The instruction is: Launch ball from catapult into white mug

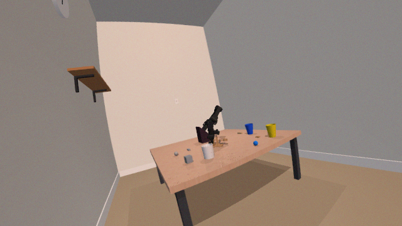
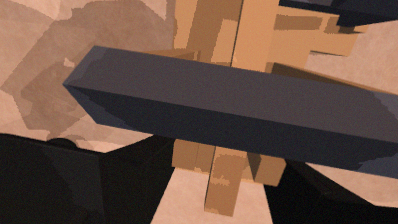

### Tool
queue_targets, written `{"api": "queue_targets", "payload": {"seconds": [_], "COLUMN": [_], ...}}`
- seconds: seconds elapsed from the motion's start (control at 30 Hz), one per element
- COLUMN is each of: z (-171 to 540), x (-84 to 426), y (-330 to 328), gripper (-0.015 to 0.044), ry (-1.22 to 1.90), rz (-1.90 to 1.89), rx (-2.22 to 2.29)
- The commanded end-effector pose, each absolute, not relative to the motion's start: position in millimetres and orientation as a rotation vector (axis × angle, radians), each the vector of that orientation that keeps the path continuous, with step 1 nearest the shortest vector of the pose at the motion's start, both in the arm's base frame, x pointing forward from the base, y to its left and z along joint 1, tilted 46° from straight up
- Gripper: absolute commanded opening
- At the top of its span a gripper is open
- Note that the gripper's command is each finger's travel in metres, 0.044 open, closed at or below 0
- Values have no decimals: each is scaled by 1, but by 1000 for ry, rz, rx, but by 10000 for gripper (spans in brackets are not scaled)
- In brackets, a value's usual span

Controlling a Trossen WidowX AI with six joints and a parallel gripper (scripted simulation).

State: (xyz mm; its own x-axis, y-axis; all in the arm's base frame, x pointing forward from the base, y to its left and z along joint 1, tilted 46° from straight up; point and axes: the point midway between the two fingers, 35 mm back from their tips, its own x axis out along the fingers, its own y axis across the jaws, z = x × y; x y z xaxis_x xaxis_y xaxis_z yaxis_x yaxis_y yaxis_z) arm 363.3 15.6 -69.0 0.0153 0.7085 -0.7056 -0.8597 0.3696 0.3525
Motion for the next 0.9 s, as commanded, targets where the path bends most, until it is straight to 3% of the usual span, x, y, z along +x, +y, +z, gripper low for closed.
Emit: {"api": "queue_targets", "payload": {"seconds": [0.0,0.3,0.47,0.87], "z": [-69,-53,-1,-14], "x": [364,366,362,364], "y": [15,-2,-55,-45], "gripper": [210,440,440,440], "ry": [954,957,959,1011], "rz": [1233,1230,1229,1177], "rx": [-199,-201,-199,-119]}}
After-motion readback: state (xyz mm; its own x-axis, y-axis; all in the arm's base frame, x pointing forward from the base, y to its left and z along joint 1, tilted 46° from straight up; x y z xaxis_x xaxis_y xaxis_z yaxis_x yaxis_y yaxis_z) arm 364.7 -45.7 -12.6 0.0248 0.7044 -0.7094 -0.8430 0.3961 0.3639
